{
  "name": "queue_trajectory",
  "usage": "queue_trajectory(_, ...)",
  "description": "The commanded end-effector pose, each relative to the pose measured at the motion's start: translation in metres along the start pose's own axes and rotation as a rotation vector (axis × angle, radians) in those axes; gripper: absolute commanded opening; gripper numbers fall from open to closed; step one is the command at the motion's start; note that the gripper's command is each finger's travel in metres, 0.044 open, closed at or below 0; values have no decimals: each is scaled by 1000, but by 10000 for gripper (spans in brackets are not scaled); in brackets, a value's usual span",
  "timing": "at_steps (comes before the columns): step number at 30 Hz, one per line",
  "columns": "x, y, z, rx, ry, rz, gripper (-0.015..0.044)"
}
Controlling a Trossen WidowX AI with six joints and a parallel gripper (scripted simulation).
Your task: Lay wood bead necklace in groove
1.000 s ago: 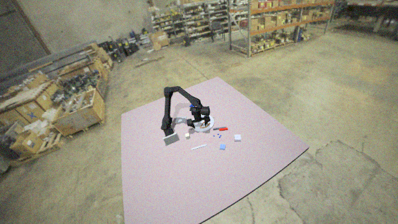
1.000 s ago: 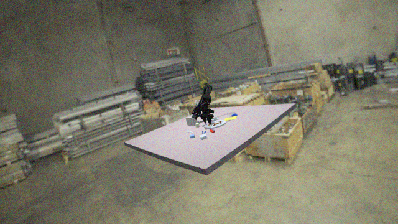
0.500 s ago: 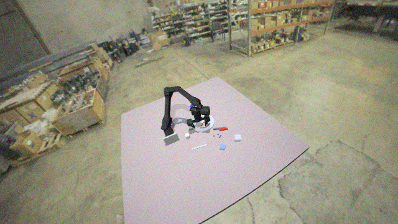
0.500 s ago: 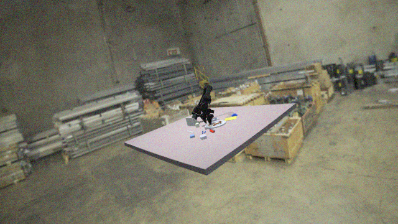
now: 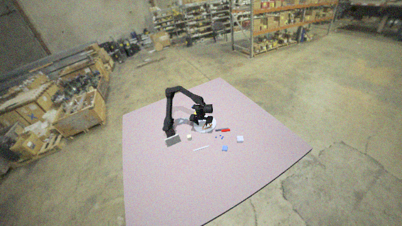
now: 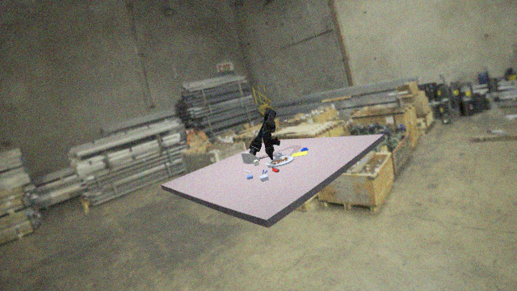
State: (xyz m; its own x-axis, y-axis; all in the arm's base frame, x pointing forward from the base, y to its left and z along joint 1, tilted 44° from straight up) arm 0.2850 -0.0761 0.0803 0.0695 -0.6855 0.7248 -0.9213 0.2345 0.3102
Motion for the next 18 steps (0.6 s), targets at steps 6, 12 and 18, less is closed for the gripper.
queue_trajectory(6,13,-4,-9,-266,5,2,120)
queue_trajectory(12,2,-4,-9,-266,4,2,120)
queue_trajectory(18,4,-5,-9,-260,5,11,120)
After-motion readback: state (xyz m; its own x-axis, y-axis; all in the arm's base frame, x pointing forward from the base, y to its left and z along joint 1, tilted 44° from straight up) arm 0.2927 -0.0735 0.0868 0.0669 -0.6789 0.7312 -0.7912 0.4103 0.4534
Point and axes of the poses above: the point midway between the two fingers, 35 mm back from their tips, its own x axis back along the fingers, its own y axis across the jaws, z = x × y, the point moved 10 cm from there along x, back along the fingers, and after that the axes turned 13 degrees about x, right-handed, at the moved point
